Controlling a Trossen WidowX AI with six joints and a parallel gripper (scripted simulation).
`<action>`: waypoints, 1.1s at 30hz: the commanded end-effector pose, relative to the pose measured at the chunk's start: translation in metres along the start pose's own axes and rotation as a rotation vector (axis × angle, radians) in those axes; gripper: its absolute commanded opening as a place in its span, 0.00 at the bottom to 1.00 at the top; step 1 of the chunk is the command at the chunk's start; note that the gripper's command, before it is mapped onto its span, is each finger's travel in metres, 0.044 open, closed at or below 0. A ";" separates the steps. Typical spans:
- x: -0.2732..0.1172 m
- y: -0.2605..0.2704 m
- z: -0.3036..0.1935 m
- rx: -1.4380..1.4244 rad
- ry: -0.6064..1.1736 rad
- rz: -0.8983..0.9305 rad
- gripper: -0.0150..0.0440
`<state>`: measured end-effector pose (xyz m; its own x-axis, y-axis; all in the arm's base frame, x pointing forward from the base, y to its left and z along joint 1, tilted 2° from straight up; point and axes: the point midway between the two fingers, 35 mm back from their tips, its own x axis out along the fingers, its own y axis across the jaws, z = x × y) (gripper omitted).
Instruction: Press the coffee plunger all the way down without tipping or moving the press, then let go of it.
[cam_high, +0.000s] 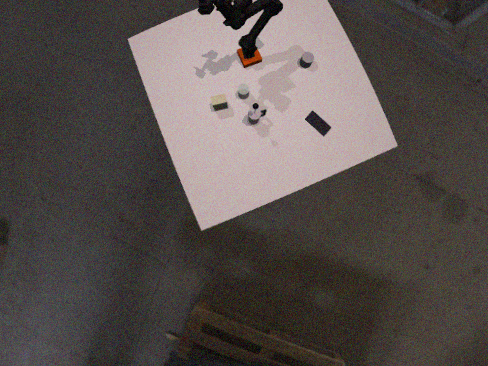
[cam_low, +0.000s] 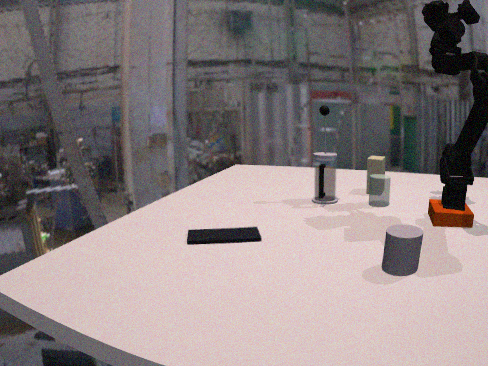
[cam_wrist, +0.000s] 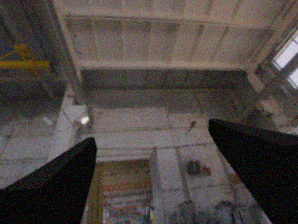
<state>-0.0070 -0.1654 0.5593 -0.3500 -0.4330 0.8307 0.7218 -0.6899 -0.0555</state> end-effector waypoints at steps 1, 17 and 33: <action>0.000 0.003 0.000 0.005 0.001 0.011 0.98; -0.083 0.185 0.044 0.424 0.134 0.885 1.00; -0.288 0.232 0.114 0.640 0.546 1.851 1.00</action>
<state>0.3002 -0.1801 0.4132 0.8080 -0.5886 0.0246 0.5616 0.7569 -0.3342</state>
